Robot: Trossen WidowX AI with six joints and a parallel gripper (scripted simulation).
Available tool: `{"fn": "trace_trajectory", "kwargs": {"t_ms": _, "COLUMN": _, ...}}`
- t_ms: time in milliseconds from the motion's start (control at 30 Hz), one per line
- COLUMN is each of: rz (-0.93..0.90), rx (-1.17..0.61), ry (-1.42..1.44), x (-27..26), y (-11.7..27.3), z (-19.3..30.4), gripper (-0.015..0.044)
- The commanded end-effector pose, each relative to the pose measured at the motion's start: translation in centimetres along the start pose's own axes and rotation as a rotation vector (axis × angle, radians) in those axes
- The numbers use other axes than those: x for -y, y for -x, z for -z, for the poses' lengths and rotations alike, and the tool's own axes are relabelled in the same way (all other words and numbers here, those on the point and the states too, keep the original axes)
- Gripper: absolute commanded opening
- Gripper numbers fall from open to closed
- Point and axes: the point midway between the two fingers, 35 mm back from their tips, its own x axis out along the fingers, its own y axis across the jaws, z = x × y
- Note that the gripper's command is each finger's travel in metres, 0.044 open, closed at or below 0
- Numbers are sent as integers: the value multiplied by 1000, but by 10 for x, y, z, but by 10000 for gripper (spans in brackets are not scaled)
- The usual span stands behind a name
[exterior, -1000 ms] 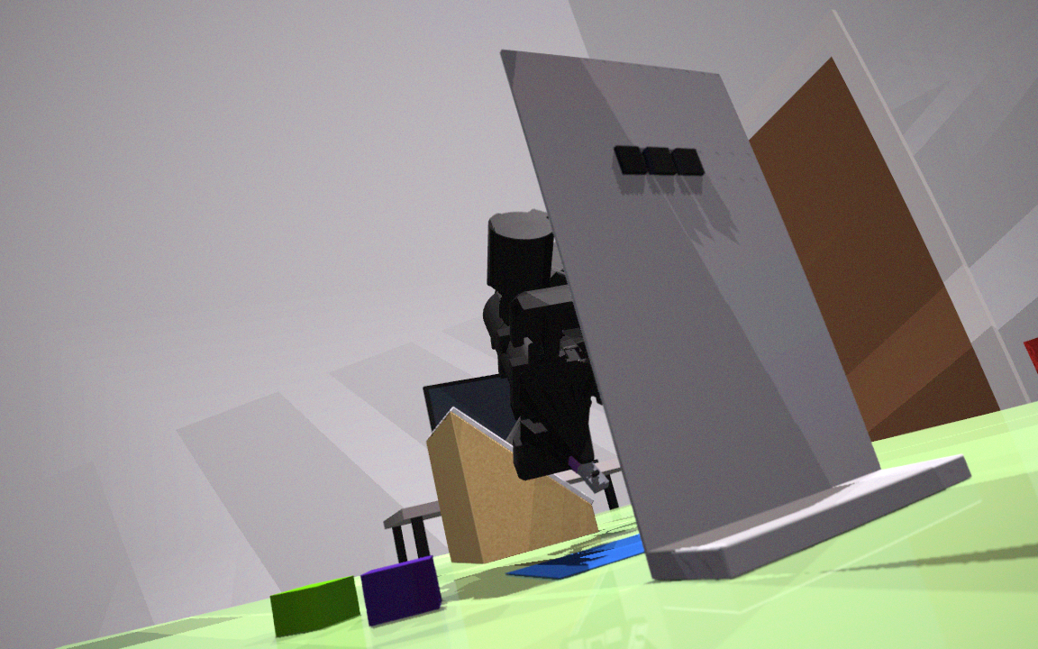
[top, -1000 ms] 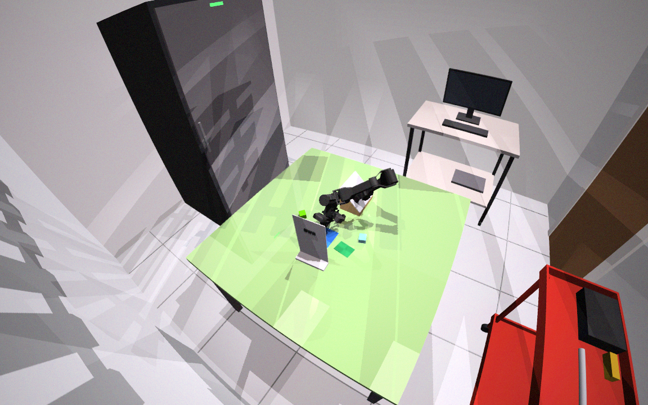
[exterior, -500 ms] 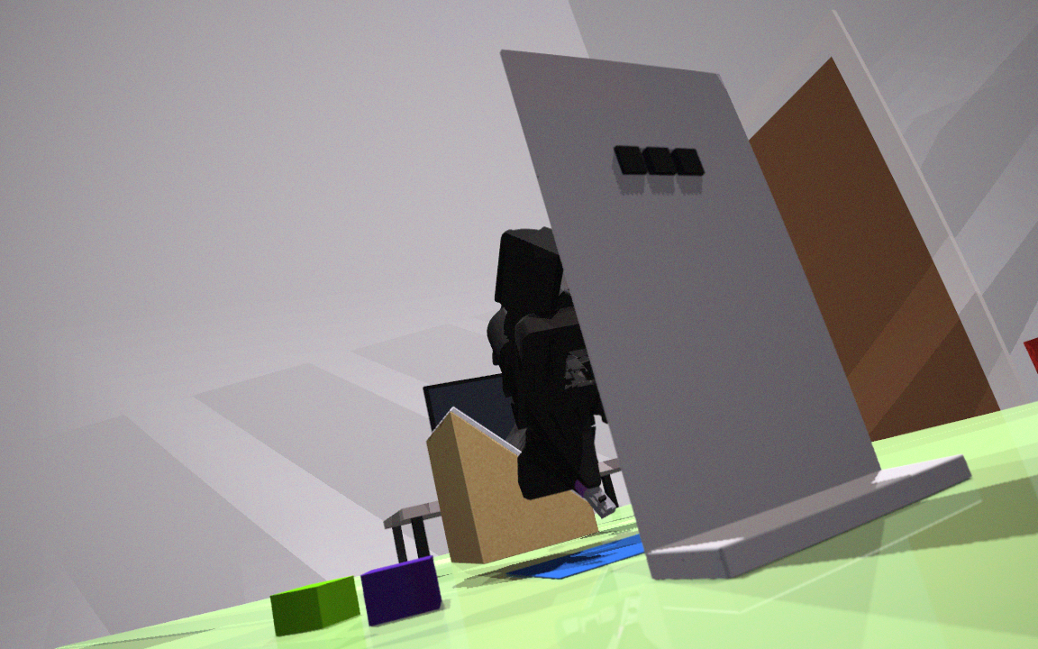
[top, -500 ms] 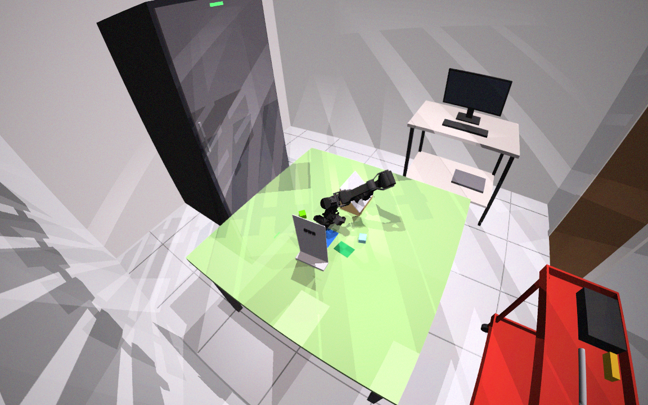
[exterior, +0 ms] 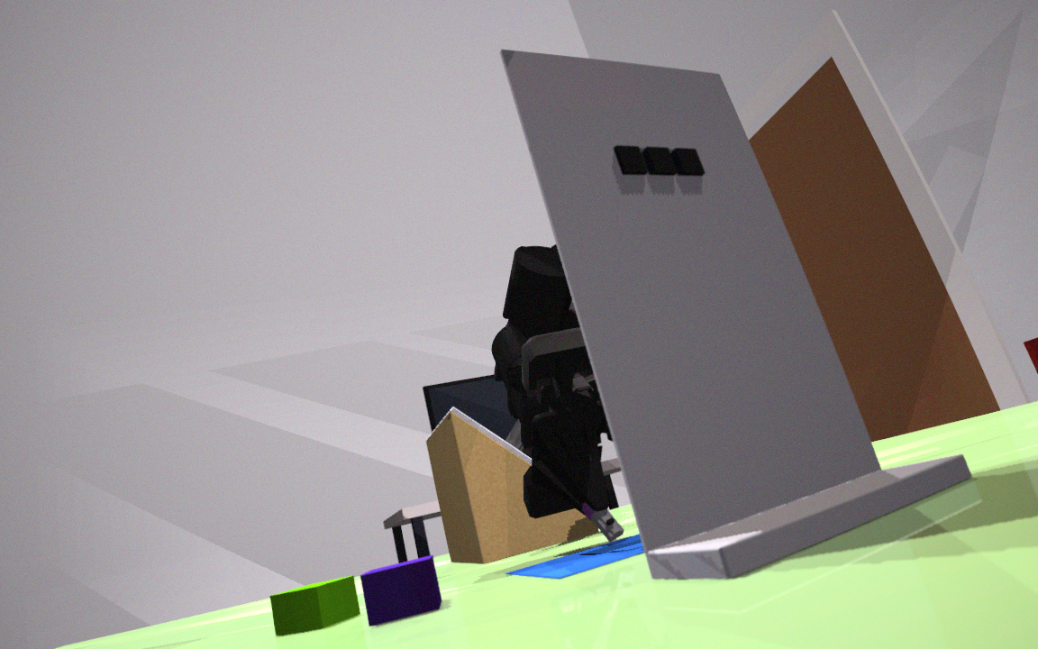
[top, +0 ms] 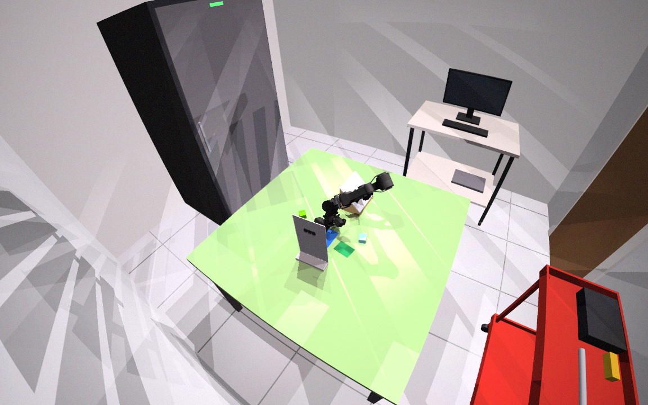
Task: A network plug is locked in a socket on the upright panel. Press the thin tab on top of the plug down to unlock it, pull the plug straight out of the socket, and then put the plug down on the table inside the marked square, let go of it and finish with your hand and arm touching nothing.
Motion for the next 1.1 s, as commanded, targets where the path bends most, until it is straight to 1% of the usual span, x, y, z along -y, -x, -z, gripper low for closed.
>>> {"fn": "trace_trajectory", "kwargs": {"t_ms": 0, "rz": -3, "rx": -5, "ry": -11, "x": -5, "y": -3, "z": 1, "gripper": 0}}
{"fn": "trace_trajectory", "kwargs": {"t_ms": 667, "rz": -3, "rx": 0, "ry": -4, "x": -6, "y": -6, "z": -2, "gripper": 0}}
{"fn": "trace_trajectory", "kwargs": {"t_ms": 867, "rz": -3, "rx": 0, "ry": -4, "x": -6, "y": -6, "z": -2, "gripper": 156}}
{"fn": "trace_trajectory", "kwargs": {"t_ms": 1067, "rz": -4, "rx": 0, "ry": -4, "x": -6, "y": -5, "z": -2, "gripper": 156}}
